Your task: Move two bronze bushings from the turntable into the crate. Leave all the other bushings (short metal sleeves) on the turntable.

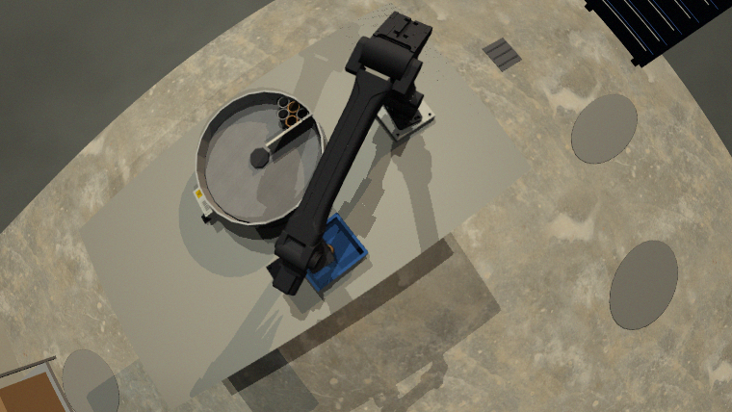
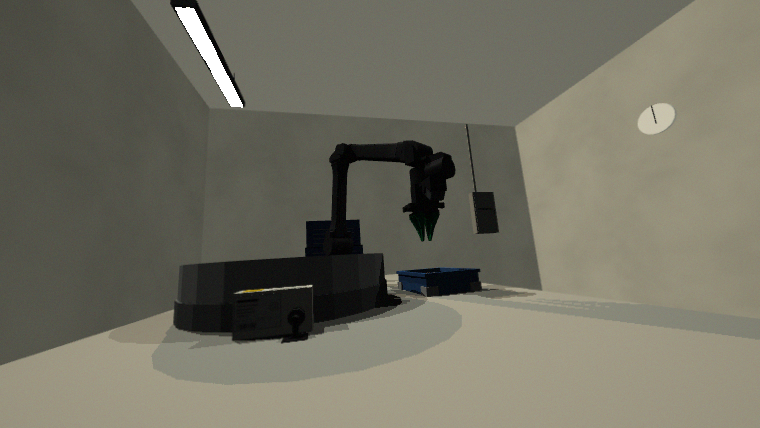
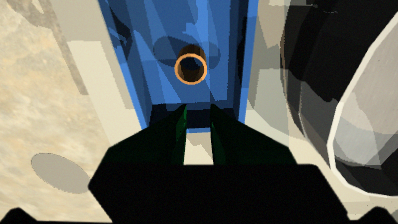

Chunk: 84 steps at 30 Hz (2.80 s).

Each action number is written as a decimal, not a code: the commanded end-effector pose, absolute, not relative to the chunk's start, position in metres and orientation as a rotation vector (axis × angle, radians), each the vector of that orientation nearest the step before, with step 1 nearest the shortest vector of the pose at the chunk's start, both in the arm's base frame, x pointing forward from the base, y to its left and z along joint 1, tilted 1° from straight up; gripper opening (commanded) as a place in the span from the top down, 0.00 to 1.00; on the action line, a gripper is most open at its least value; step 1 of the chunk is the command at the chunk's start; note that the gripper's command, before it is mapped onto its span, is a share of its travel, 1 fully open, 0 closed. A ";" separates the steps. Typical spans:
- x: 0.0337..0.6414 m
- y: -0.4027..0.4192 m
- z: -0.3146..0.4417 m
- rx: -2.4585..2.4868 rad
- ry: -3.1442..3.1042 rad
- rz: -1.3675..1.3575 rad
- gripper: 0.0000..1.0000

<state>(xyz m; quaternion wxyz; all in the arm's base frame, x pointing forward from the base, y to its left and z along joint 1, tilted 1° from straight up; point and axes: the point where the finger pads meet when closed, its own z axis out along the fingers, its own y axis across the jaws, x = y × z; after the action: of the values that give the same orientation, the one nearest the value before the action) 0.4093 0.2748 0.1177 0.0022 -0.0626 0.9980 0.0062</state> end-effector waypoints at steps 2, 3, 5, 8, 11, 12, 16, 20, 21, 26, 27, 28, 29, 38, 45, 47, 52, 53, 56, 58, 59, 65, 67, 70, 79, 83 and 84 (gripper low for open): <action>0.423 0.283 0.145 -0.192 3.084 0.055 0.81; 0.423 0.283 0.145 -0.192 3.084 0.055 0.81; 0.423 0.283 0.145 -0.192 3.084 0.055 0.81; 0.423 0.283 0.145 -0.192 3.084 0.055 0.81; 0.423 0.283 0.145 -0.192 3.084 0.055 0.81; 0.423 0.283 0.145 -0.192 3.084 0.055 0.81; 0.424 0.284 0.151 -0.192 3.075 0.063 0.81; 0.424 0.284 0.156 -0.191 3.069 0.068 0.81; 0.424 0.284 0.156 -0.191 3.069 0.068 0.81; 0.424 0.284 0.156 -0.191 3.069 0.068 0.81; 0.424 0.284 0.156 -0.191 3.069 0.068 0.81; 0.424 0.284 0.156 -0.191 3.069 0.068 0.81; 0.424 0.284 0.156 -0.191 3.069 0.068 0.81; 0.424 0.284 0.156 -0.191 3.069 0.068 0.81; 0.424 0.284 0.156 -0.191 3.069 0.068 0.81; 0.424 0.284 0.156 -0.191 3.069 0.068 0.81; 0.424 0.284 0.156 -0.191 3.069 0.068 0.81; 0.424 0.284 0.156 -0.191 3.069 0.068 0.81; 0.424 0.284 0.156 -0.192 3.069 0.068 0.87; 0.424 0.283 0.156 -0.195 3.068 0.068 0.87; 0.424 0.283 0.156 -0.199 3.068 0.068 0.87; 0.421 0.273 0.148 -0.206 3.084 0.052 0.87; 0.409 0.264 0.134 -0.219 3.118 0.023 0.87; 0.408 0.259 0.133 -0.246 3.116 0.022 0.87; 0.408 0.244 0.132 -0.356 3.083 0.037 0.87; 0.405 0.227 0.132 -0.450 3.070 0.034 0.87; 0.405 0.222 0.132 -0.475 3.066 0.033 0.87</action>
<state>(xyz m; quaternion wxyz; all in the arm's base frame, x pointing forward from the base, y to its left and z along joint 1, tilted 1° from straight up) 0.3965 0.2325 0.1153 -0.0082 -0.1221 0.9925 0.0004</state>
